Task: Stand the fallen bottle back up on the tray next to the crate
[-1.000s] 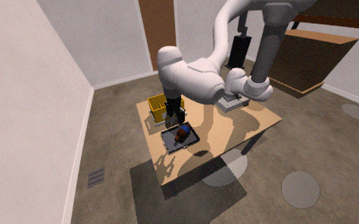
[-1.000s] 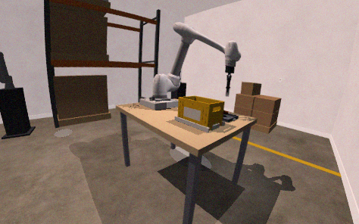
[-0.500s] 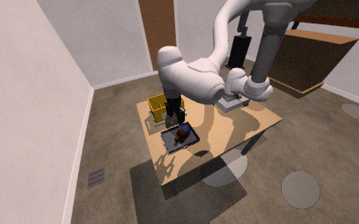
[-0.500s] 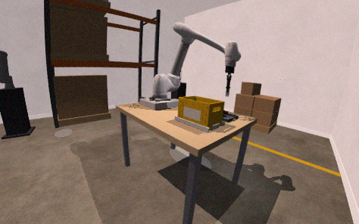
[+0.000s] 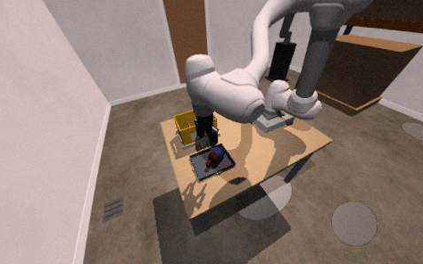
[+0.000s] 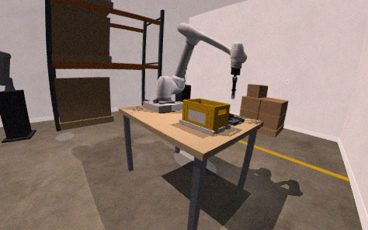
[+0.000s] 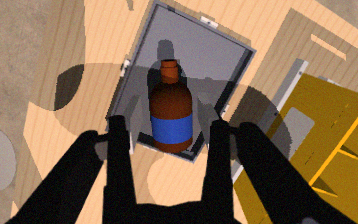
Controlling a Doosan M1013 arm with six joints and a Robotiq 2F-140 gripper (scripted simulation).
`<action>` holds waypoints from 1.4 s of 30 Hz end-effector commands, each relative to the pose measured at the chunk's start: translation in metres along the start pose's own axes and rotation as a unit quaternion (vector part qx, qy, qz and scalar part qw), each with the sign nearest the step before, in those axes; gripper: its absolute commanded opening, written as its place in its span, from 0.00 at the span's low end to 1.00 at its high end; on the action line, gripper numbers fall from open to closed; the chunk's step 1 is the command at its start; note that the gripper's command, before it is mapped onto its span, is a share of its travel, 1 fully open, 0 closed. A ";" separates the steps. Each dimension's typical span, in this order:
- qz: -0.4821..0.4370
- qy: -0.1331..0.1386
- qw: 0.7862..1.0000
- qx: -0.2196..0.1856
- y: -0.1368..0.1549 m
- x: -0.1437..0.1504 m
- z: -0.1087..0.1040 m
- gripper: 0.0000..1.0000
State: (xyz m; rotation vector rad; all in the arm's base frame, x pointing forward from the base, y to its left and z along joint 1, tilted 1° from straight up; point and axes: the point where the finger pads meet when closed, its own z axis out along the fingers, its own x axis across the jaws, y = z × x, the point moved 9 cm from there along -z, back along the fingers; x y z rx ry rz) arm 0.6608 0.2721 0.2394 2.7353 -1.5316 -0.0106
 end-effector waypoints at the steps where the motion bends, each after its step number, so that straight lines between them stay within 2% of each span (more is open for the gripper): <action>1: 0.000 0.000 1.000 0.000 0.000 0.000 0.001 0.44; 14: 0.000 0.000 1.000 0.000 0.000 0.000 0.019 0.44; 29: 0.000 0.000 1.000 0.000 0.000 0.000 0.070 0.44; 31: 0.000 0.000 1.000 0.000 0.000 0.000 0.070 0.44; 42: 0.000 0.000 1.000 0.000 0.000 0.000 0.103 0.44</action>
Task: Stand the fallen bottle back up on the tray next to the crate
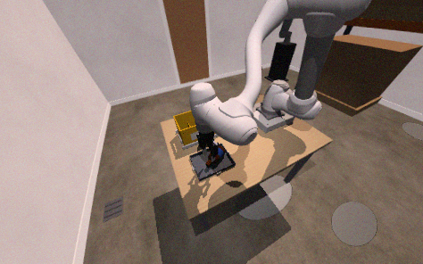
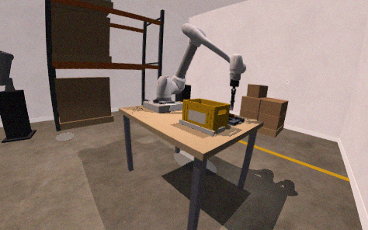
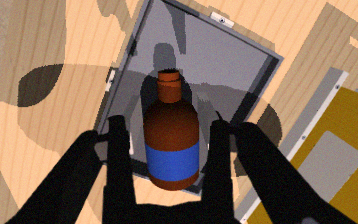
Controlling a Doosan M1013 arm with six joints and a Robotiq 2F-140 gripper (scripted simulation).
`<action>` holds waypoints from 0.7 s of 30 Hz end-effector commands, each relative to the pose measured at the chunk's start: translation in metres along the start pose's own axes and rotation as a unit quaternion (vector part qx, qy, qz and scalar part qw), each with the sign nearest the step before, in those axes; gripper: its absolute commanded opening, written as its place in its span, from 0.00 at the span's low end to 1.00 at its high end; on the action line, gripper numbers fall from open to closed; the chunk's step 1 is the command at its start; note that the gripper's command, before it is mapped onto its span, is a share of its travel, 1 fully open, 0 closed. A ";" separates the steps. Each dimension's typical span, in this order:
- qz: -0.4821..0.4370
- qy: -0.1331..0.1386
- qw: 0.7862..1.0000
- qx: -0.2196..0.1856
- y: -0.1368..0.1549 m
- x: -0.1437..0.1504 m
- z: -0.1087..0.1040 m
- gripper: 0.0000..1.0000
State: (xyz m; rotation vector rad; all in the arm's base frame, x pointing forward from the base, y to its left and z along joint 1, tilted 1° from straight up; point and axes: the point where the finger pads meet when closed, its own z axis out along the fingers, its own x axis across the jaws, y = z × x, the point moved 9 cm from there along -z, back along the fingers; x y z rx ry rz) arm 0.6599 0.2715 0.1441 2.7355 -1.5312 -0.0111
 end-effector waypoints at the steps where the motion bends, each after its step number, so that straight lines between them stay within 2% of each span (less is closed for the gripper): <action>1: 0.000 0.000 1.000 0.000 0.000 0.000 0.009 0.44; 21: 0.000 0.000 1.000 0.000 0.000 0.000 0.021 0.44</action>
